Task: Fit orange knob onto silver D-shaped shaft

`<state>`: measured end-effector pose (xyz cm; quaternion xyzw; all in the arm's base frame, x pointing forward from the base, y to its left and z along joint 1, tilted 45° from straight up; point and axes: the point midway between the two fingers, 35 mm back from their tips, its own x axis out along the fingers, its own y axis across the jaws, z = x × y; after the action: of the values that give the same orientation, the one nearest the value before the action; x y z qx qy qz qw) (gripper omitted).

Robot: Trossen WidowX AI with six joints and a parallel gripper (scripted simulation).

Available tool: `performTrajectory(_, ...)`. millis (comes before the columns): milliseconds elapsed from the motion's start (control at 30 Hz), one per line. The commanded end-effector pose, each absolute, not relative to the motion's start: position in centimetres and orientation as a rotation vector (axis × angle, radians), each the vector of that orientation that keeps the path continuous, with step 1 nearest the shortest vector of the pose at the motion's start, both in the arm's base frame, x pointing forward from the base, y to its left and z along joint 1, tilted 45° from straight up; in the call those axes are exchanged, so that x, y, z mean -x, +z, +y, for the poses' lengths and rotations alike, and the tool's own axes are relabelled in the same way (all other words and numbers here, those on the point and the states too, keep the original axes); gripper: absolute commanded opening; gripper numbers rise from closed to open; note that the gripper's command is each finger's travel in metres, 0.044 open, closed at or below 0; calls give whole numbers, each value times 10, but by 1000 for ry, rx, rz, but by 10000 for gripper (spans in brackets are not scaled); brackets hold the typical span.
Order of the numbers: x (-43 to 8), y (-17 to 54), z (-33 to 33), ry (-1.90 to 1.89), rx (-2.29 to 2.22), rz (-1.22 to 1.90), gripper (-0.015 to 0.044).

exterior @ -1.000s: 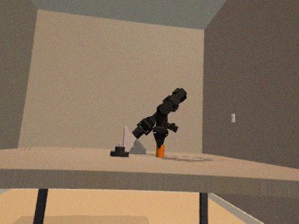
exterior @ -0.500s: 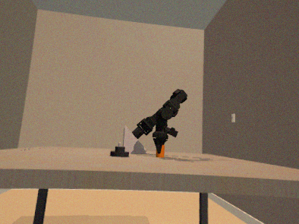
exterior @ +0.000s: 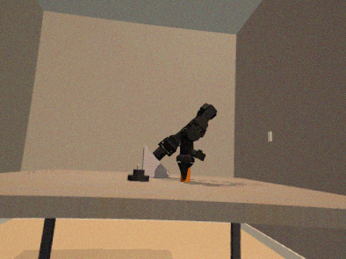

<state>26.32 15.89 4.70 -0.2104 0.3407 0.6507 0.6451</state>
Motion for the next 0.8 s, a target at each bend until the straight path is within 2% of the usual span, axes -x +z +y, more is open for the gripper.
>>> performTrajectory(0,-263,47,160,1482,475,775,190)
performTrajectory(167,-263,47,160,1482,475,775,157)
performTrajectory(367,-270,60,144,1477,482,780,0)
performTrajectory(767,-279,113,90,1475,487,787,0)
